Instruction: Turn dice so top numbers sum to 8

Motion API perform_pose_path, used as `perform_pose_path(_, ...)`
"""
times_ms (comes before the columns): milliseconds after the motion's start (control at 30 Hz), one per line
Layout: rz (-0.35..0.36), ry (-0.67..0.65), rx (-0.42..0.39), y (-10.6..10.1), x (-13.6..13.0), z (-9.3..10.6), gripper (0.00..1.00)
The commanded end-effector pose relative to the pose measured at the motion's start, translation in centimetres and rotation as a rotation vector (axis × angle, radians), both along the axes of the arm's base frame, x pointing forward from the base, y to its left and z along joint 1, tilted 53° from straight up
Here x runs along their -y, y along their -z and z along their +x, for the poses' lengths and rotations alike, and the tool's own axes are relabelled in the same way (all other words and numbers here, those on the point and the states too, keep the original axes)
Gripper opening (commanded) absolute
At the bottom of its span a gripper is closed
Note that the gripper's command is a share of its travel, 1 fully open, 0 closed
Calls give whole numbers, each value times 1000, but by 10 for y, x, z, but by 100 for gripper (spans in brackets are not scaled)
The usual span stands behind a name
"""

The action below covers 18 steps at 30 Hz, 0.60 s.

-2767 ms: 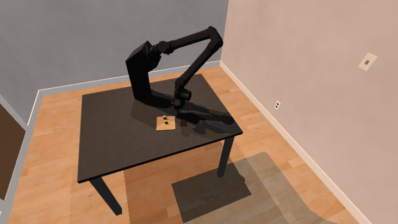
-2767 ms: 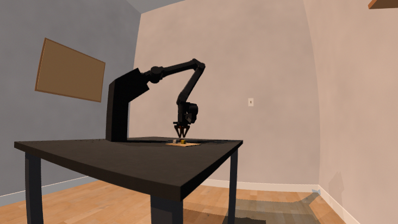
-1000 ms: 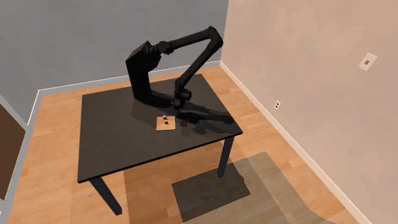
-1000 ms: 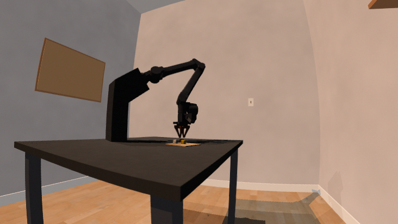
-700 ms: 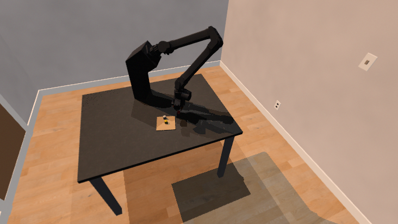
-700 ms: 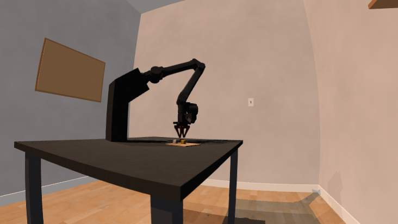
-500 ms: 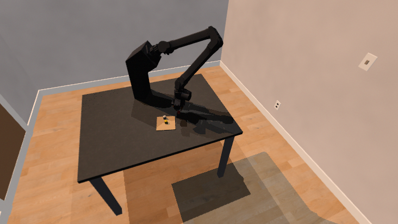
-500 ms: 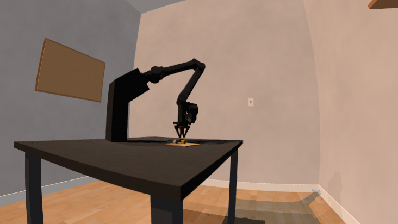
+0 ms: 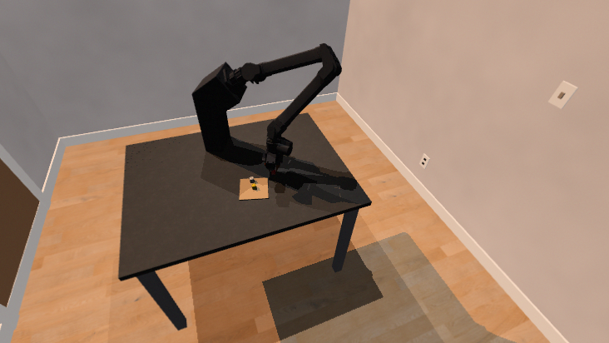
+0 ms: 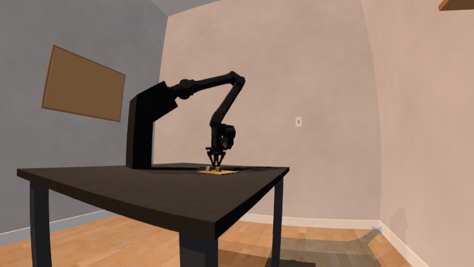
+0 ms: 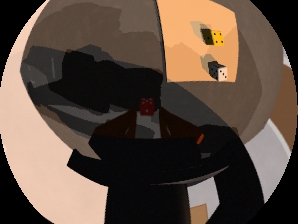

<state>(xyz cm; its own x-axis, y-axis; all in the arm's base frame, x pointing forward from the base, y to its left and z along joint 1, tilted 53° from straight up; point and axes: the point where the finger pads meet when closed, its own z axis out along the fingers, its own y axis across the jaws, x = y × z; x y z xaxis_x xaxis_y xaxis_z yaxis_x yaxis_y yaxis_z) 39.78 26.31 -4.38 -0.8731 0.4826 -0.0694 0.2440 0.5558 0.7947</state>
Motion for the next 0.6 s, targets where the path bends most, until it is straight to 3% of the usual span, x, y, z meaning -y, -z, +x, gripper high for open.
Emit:
perform_pose_path(0,5,-9,-1,4,-11,-1,34)
perform_pose_path(567,5,-13,4,7,-18,4,34)
